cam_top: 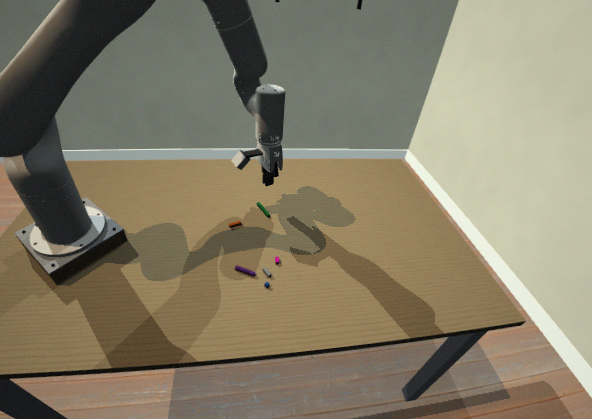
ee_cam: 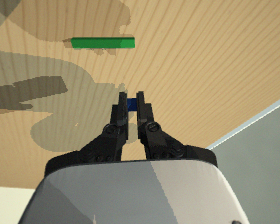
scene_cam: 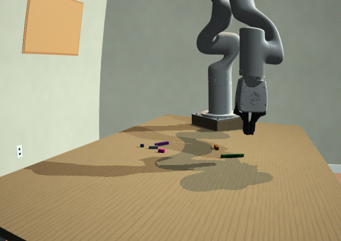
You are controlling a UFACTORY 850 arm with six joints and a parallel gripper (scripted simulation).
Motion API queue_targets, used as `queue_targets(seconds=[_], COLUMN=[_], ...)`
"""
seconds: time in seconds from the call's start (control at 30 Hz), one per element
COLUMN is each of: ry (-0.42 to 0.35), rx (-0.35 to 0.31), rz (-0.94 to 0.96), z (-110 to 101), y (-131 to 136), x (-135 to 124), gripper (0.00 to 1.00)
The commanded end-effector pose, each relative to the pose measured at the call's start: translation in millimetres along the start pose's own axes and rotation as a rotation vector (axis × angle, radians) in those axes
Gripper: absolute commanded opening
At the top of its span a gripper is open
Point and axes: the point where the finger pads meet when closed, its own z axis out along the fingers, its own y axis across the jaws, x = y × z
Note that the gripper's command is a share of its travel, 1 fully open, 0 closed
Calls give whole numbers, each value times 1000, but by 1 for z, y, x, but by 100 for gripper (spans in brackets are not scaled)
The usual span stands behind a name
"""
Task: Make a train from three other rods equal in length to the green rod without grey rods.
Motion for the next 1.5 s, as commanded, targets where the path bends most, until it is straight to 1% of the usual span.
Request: queue_targets(seconds=[0.0, 0.3, 0.37, 0.4, 0.47, 0.57, 0.63, 0.67, 0.8, 1.13, 1.2, 1.23, 1.47], ry=[-1, -1, -1, 0, 0, 0, 0, 0, 0, 0, 0, 0, 0], rx=[0, 0, 0, 0, 0, 0, 0, 0, -1, 0, 0, 0, 1], rz=[0, 0, -5, -14, -47, -65, -65, -89, -116, -197, -197, -221, -276], z=[-17, -18, -17, -17, -17, -17, -17, -17, -17, -17, -17, -17, -18], y=[0, 0, -4, -12, -39, -53, -53, -71, -91, -144, -144, -157, -185], x=[0, 0, 2, 7, 22, 32, 32, 44, 60, 111, 111, 127, 165], gripper=[4, 4, 4, 4, 4, 4, 4, 4, 4, 4, 4, 4, 4])
